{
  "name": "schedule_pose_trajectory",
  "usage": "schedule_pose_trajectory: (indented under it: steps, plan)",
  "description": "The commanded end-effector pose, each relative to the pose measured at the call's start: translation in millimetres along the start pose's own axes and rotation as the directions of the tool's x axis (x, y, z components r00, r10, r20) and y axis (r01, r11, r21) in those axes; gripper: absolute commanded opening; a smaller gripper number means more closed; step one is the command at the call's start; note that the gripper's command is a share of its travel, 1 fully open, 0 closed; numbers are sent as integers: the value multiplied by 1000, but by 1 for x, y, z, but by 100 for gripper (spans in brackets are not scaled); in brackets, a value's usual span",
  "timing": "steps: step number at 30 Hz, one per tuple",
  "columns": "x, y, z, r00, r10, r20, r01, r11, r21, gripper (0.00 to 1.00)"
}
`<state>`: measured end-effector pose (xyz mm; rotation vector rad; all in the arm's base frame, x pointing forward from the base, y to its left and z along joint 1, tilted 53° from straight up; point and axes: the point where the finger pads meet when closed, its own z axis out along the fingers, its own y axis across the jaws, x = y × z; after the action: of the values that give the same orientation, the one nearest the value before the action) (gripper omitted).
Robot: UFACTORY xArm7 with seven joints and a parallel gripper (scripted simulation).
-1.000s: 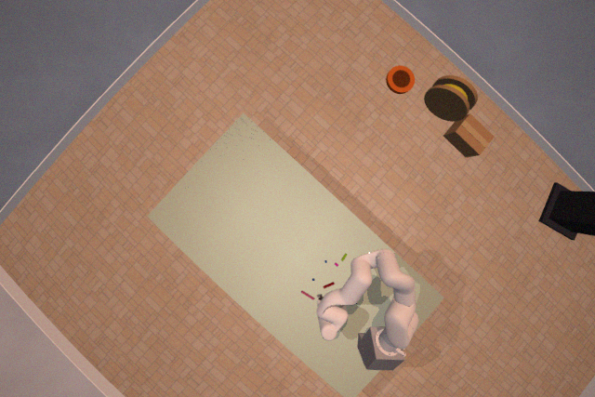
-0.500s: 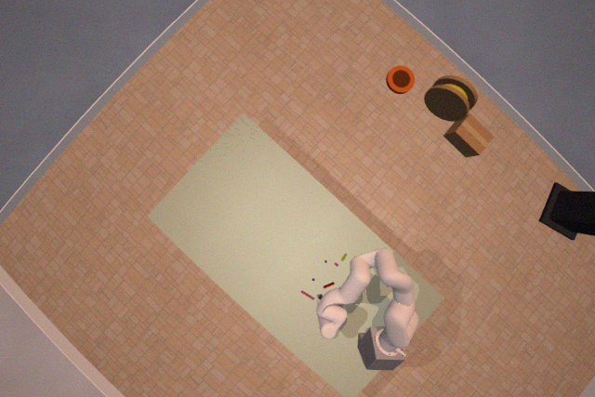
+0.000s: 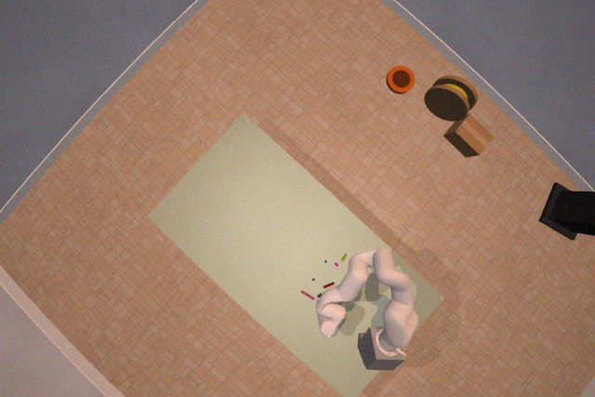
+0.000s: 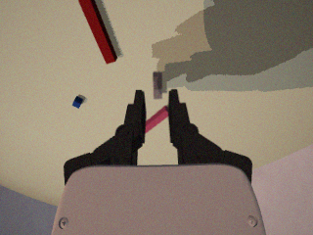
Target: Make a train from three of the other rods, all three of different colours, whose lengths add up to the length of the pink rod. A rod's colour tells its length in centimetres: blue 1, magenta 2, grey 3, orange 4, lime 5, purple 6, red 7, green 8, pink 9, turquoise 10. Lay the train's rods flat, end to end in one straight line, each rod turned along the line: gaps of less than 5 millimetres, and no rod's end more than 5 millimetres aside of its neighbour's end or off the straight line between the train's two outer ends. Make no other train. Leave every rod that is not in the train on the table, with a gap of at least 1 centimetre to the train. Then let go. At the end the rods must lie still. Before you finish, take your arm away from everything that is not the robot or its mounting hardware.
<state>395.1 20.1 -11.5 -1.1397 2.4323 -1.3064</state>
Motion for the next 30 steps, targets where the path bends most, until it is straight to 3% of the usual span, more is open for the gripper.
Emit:
schedule_pose_trajectory:
  steps: [1,30]
  plan:
    - [-1,0,6,1000,-1,4,1,1000,0,24]
    - [-2,1,23,1000,-1,4,1,1000,0,24]
